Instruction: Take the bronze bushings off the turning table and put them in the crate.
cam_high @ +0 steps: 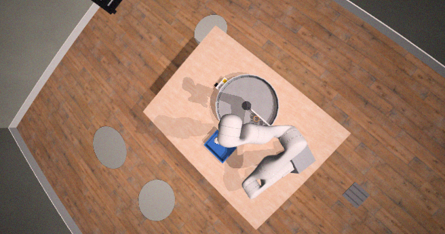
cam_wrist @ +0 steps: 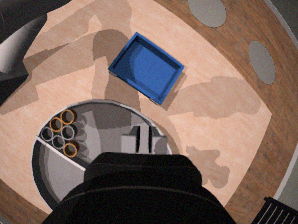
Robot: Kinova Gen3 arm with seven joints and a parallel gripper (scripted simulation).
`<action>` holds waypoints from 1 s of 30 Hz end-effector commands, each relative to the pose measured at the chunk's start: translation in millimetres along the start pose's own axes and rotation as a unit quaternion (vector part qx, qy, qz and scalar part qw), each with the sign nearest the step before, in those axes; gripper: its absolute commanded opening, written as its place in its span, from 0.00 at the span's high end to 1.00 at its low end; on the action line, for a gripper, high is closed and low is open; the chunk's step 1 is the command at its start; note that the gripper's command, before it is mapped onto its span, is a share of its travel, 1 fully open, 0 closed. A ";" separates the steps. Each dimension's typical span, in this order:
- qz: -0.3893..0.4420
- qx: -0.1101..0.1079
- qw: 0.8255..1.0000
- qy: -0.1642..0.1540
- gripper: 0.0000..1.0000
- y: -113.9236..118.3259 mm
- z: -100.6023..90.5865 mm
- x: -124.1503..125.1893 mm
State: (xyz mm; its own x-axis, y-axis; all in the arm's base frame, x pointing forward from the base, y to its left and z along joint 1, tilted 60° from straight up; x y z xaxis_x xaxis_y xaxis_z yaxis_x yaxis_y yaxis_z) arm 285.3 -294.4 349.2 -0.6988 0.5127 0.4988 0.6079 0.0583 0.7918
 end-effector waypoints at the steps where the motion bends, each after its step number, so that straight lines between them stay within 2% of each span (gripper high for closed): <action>1: -0.021 0.017 1.000 0.000 0.66 1.2 -18.4 -2.2; 2: 0.000 0.000 1.000 -0.001 0.66 4.9 -9.5 -1.2; 6: 0.000 0.000 1.000 -0.001 0.66 24.0 -45.2 -7.2; 18: 0.000 0.000 1.000 -0.001 0.66 24.0 -45.2 -7.2; 19: -0.002 0.001 1.000 -0.001 0.66 17.9 -28.2 -3.2; 23: -0.072 0.060 0.996 0.000 0.66 21.8 -66.2 -3.0; 30: -0.072 0.060 0.996 0.000 0.66 21.8 -66.2 -3.0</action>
State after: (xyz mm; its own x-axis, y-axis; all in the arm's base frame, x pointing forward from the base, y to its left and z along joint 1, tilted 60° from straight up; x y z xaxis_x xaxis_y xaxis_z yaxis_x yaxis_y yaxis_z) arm 291.0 -310.3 367.3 -0.6787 0.5149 0.5237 0.6198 0.0190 0.7846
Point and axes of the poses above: the point where the finger pads meet when closed, its own z axis out along the fingers, its own y axis across the jaws, x = y × z, the point moved 9 cm from there along -z, back along the fingers, and after that the axes turned 2 degrees about -z, right-handed, at the moved point
